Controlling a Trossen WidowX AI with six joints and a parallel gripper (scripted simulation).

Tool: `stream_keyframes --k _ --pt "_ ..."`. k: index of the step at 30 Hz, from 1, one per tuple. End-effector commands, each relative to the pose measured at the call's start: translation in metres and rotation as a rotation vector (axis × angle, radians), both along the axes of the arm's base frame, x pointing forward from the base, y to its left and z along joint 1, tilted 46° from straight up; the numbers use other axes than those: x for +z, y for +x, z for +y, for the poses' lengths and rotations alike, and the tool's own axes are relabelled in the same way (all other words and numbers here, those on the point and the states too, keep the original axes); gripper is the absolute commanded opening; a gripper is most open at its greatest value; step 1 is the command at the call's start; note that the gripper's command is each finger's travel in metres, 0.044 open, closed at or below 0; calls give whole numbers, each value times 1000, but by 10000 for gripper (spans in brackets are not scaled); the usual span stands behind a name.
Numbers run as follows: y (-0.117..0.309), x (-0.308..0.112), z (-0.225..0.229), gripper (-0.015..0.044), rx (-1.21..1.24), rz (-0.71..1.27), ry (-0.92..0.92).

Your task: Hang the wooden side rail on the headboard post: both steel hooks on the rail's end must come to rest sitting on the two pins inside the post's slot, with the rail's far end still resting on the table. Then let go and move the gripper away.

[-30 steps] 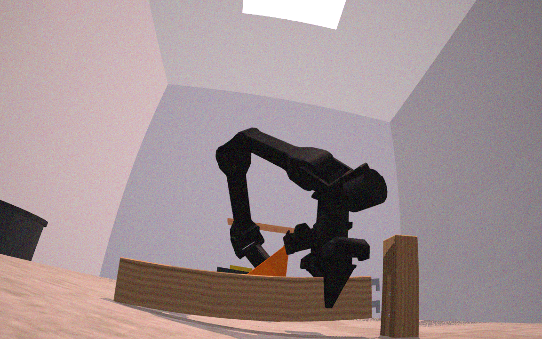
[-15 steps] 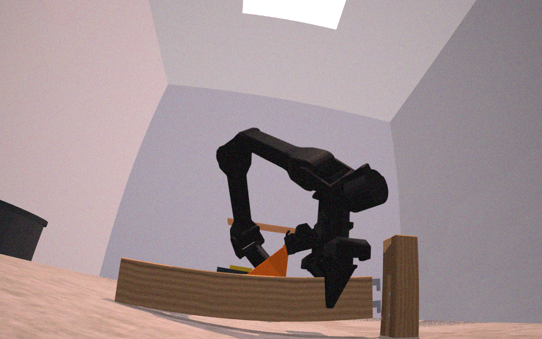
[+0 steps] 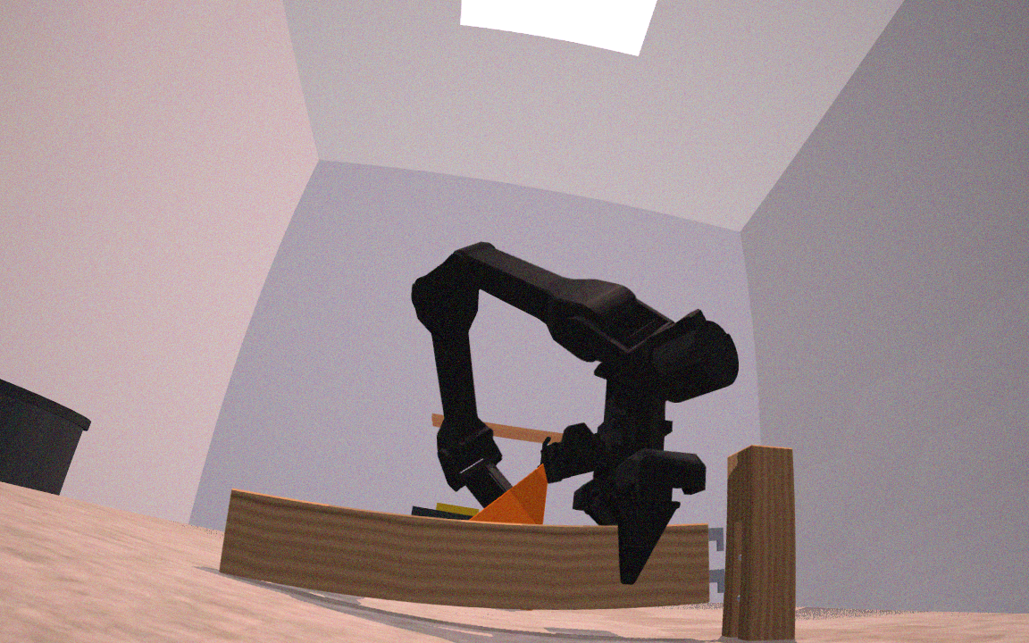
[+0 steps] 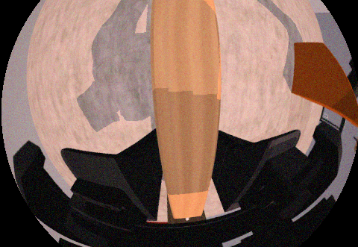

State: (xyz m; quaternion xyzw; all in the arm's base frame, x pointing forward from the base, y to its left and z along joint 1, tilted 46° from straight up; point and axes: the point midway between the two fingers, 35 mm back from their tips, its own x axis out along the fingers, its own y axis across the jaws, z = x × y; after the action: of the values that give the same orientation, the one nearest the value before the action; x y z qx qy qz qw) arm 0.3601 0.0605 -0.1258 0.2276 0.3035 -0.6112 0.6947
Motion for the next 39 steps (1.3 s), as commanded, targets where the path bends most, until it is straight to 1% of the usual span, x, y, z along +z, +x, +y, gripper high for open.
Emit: stream_keyframes --k 1,39 --pt "-1 0 6 0 11 -2 3" --pt "-1 -3 9 0 11 -2 3"
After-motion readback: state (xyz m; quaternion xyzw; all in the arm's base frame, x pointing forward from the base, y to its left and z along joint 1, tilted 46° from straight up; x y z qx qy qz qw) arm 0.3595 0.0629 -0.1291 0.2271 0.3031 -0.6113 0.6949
